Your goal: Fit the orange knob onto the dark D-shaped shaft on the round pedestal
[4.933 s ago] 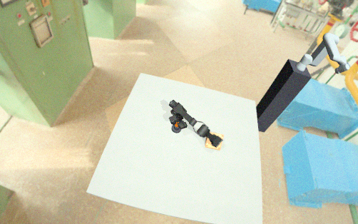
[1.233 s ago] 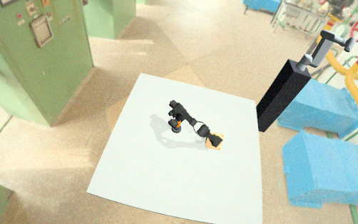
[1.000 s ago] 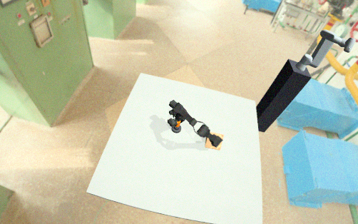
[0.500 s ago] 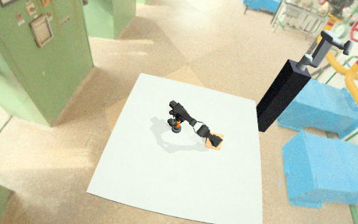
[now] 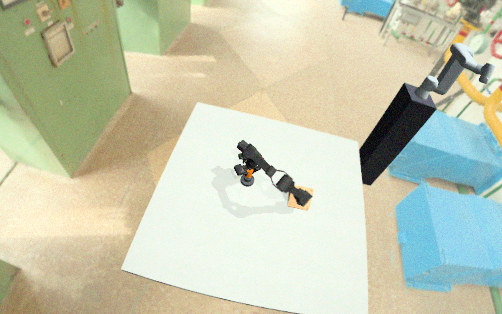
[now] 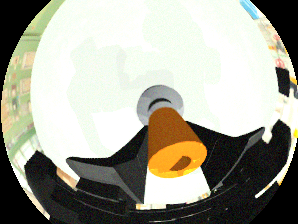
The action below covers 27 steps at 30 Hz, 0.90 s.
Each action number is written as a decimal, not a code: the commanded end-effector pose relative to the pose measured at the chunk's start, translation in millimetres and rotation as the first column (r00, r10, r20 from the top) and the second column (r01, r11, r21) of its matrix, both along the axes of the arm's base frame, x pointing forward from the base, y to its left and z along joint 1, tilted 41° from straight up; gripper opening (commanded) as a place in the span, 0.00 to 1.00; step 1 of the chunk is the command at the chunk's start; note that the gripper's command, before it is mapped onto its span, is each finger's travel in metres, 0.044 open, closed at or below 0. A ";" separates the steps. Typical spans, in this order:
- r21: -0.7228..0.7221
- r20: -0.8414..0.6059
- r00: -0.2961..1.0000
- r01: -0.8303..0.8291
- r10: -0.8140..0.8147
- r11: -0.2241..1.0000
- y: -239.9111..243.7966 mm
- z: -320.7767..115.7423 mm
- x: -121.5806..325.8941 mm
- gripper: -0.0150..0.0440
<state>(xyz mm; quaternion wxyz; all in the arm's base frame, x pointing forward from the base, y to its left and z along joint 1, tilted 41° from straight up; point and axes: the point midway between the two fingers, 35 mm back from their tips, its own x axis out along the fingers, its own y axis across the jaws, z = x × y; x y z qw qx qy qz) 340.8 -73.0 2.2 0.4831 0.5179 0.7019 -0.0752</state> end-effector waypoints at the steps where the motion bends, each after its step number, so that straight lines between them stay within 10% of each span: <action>1: -0.002 -0.046 0.998 0.052 -0.052 0.999 0.3 -0.7 -0.6 0.25; 27: -0.002 -0.046 0.998 0.052 -0.052 0.999 -0.3 -0.9 -0.8 0.25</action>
